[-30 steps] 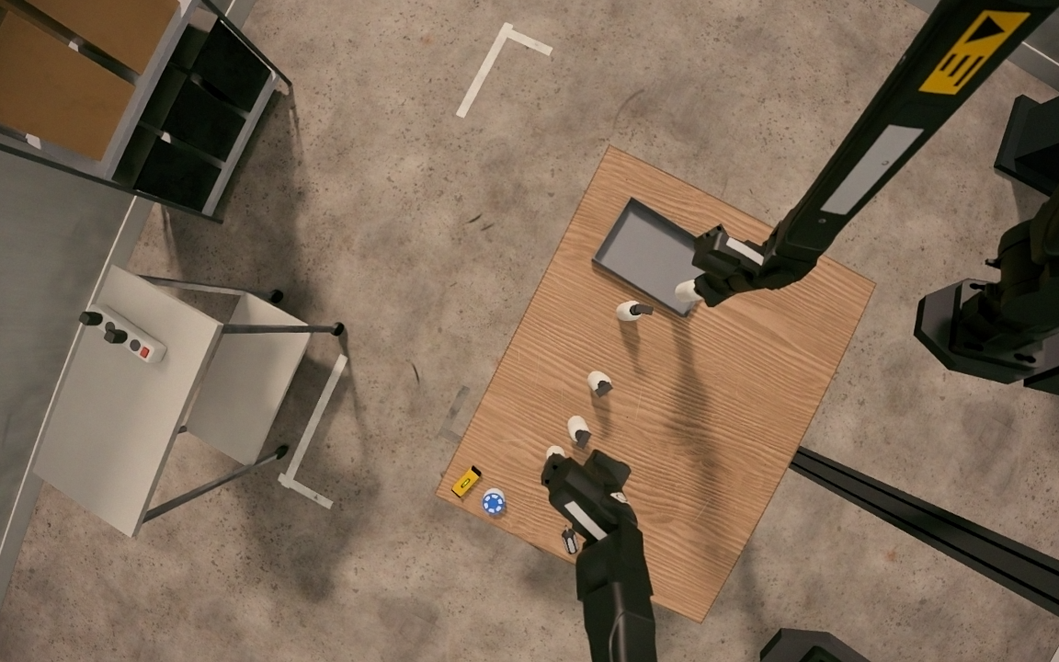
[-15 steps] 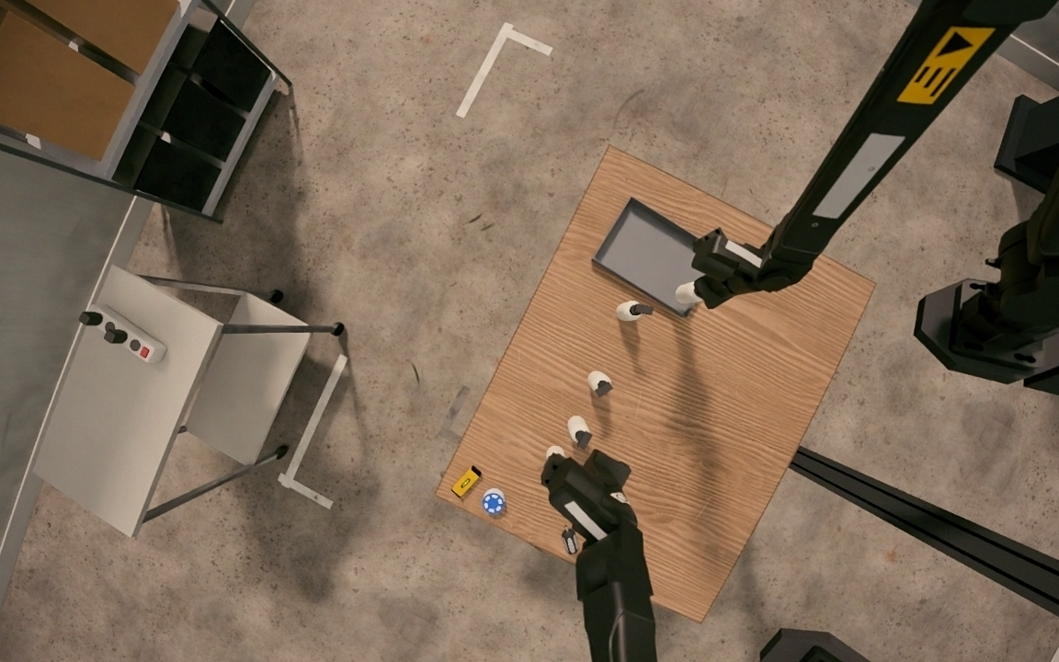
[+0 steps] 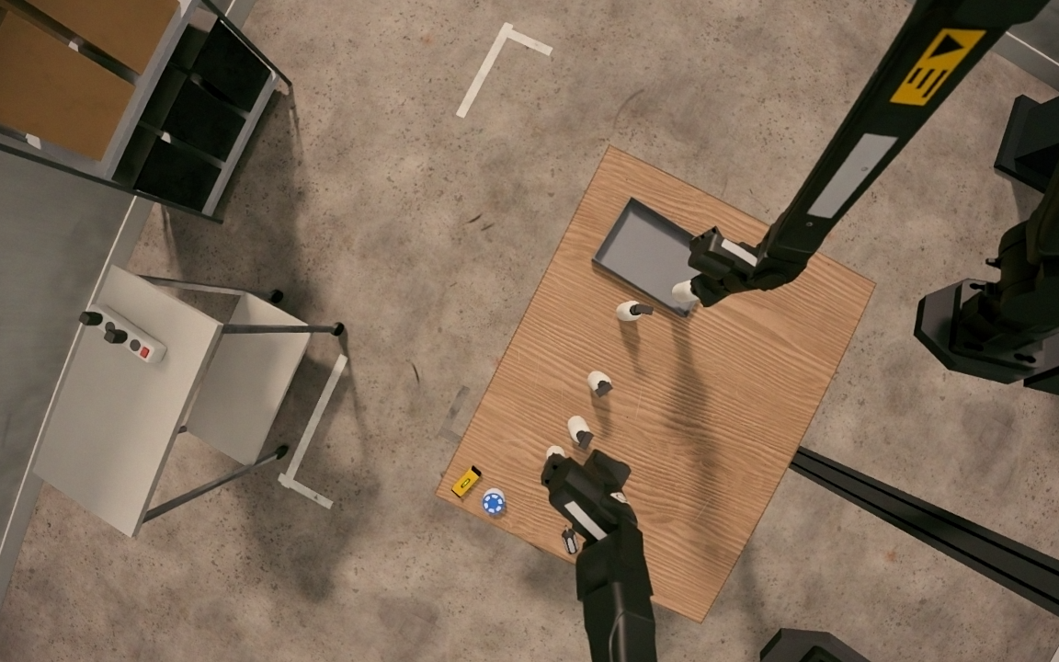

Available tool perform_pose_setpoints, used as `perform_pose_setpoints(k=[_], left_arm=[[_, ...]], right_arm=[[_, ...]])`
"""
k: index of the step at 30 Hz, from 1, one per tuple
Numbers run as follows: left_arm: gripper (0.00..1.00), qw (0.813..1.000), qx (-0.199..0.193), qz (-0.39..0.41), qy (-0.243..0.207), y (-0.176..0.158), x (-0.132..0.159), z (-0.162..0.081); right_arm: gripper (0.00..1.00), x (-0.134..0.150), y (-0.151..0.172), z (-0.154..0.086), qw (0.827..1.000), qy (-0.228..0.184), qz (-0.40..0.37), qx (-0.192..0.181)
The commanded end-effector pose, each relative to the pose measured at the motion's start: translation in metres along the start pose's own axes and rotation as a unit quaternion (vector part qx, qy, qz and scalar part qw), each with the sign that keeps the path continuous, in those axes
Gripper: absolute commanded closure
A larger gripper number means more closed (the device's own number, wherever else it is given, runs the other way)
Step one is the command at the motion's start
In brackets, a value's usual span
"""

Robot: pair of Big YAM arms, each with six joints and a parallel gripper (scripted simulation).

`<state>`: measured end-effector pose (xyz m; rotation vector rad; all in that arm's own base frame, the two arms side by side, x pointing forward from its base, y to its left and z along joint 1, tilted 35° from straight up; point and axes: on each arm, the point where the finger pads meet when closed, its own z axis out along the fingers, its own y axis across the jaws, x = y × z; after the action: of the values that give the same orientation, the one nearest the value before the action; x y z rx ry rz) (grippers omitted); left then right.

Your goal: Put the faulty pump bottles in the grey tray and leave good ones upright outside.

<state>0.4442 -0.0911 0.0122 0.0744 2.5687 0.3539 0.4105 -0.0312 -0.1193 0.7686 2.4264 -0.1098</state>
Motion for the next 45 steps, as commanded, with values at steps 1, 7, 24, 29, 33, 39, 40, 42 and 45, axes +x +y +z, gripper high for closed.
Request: perform_pose_setpoints(k=[1, 7, 24, 29, 33, 39, 40, 42, 45], left_arm=[[1.00, 1.000, -0.001, 0.000, 0.004, -0.001, 0.002, -0.002], [1.00, 1.000, -0.001, 0.000, 0.004, -0.001, 0.002, -0.002], [1.00, 1.000, -0.001, 0.000, 0.004, -0.001, 0.002, -0.002], [1.00, 1.000, -0.001, 0.000, 0.004, -0.001, 0.002, -0.002], [1.00, 1.000, -0.001, 0.000, 0.004, -0.001, 0.002, -0.002], [1.00, 1.000, -0.001, 0.000, 0.004, -0.001, 0.002, -0.002], [1.00, 1.000, -0.001, 0.000, 0.004, -0.001, 0.002, -0.002], [1.00, 1.000, -0.001, 0.000, 0.004, -0.001, 0.002, -0.002], [1.00, 1.000, 0.005, 0.024, -0.001, -0.012, 0.008, 0.003]], right_arm=[[0.78, -0.003, -0.003, 0.006, 1.000, -0.002, 0.001, 0.001], [0.78, -0.003, -0.004, 0.015, 1.000, -0.002, 0.002, 0.001], [0.78, -0.003, -0.004, 0.041, 1.000, -0.002, 0.002, 0.001], [0.78, 0.002, -0.006, 0.044, 1.000, 0.002, 0.002, 0.002], [0.78, -0.003, -0.003, 0.048, 1.000, -0.003, 0.003, -0.001], [0.78, -0.002, -0.003, 0.046, 1.000, -0.003, 0.002, -0.001], [0.78, -0.002, -0.003, 0.046, 1.000, -0.003, 0.002, -0.001], [0.78, -0.002, -0.003, 0.046, 1.000, -0.003, 0.002, -0.001], [0.78, -0.002, -0.003, 0.046, 1.000, -0.003, 0.002, -0.001]])
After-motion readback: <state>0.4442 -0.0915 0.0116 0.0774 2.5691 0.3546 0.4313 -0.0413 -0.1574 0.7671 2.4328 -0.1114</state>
